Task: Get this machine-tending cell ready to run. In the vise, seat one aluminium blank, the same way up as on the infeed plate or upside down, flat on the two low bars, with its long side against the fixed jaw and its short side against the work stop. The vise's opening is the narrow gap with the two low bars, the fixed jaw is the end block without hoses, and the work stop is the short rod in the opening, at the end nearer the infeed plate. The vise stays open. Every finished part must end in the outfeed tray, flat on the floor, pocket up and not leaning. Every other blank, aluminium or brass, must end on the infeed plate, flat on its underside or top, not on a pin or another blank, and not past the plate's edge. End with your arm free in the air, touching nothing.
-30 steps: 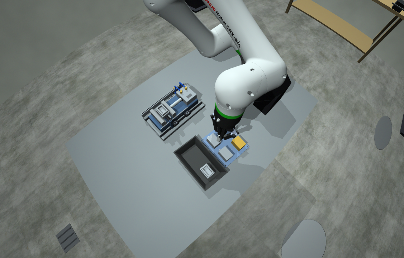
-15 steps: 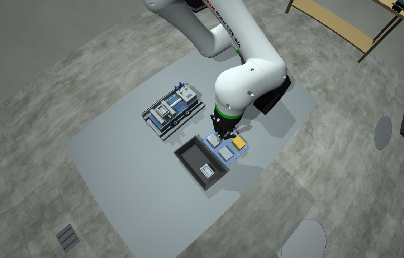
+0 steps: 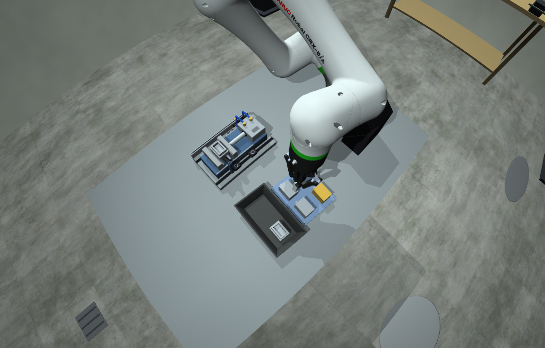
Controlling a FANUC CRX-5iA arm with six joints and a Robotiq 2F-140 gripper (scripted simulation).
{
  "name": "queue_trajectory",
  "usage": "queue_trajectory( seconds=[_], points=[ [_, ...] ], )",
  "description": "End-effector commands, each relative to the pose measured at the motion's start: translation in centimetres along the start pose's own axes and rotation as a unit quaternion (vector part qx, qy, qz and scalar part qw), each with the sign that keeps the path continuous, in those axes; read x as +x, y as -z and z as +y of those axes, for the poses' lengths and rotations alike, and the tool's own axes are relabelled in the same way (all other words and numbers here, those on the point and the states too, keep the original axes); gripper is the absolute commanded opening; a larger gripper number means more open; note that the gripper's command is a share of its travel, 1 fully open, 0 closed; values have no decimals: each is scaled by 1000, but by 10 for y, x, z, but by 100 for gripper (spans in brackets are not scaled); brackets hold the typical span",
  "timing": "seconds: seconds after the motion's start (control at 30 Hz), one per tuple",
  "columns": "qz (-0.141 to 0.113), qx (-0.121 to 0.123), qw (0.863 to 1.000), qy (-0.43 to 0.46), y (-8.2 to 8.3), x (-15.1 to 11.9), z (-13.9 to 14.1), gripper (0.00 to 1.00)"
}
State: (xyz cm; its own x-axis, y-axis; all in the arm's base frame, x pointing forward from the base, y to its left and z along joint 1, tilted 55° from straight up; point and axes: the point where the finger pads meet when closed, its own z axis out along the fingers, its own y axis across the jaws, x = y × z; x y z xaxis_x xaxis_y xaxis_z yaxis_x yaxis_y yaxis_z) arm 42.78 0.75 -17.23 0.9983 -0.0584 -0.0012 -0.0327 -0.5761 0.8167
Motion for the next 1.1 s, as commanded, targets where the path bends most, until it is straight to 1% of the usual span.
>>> queue_trajectory(
  seconds=[0.0,0.27,0.73,0.8,1.07],
  points=[
    [0,0,1000,0,2,0,0,0],
    [0,0,1000,0,9,0,0,0],
    [0,0,1000,0,44,0,0,0],
    [0,0,1000,0,44,0,0,0],
    [0,0,1000,0,60,0,0,0]
  ],
)
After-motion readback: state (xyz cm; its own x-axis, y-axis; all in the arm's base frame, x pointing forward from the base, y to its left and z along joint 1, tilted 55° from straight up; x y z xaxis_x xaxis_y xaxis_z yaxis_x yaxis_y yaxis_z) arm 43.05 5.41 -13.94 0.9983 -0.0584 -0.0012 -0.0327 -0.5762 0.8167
